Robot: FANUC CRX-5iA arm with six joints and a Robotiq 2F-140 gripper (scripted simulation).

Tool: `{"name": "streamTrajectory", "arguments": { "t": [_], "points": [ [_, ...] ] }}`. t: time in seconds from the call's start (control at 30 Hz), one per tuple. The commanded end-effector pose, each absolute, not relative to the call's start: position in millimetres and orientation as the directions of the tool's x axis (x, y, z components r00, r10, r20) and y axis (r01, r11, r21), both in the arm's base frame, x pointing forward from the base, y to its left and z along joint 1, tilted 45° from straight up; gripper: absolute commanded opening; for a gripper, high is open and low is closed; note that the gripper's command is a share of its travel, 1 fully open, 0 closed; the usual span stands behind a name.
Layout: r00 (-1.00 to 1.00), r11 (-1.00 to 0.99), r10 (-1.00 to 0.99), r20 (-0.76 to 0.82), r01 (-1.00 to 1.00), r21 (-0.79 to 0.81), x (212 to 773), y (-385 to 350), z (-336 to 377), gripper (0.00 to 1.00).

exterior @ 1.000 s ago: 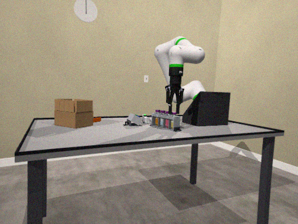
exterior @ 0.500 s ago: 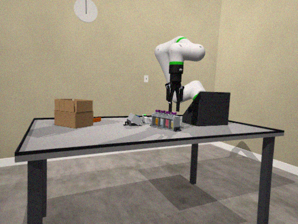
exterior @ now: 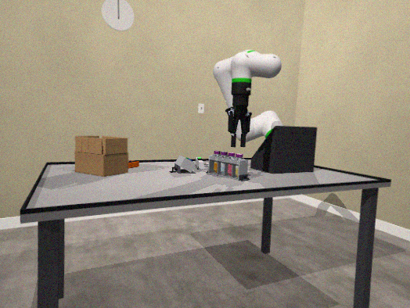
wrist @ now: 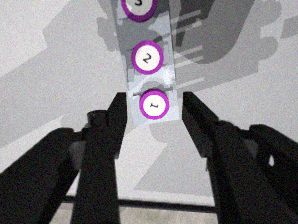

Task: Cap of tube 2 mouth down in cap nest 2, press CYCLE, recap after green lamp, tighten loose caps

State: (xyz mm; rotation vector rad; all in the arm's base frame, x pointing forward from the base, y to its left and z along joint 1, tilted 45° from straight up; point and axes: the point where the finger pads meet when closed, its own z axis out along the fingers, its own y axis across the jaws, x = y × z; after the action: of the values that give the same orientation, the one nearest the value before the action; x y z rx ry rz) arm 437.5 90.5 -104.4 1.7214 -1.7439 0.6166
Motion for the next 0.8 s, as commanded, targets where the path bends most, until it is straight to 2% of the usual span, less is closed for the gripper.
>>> {"name": "streamTrajectory", "arguments": {
  "t": [0.0,0.1,0.33,0.77],
  "points": [
    [0.299,-0.151,-0.701,0.647,-0.949,0.276,443.3,70.0,-83.5,0.41],
    [0.399,-0.225,-0.681,0.614,-0.912,0.344,446.6,55.9,-70.2,0.41],
    [0.399,-0.224,-0.681,0.614,-0.912,0.344,453.9,24.4,-40.2,0.41],
    [0.399,-0.225,-0.681,0.614,-0.912,0.344,451.6,7.7,-57.3,0.41]
  ]
}}
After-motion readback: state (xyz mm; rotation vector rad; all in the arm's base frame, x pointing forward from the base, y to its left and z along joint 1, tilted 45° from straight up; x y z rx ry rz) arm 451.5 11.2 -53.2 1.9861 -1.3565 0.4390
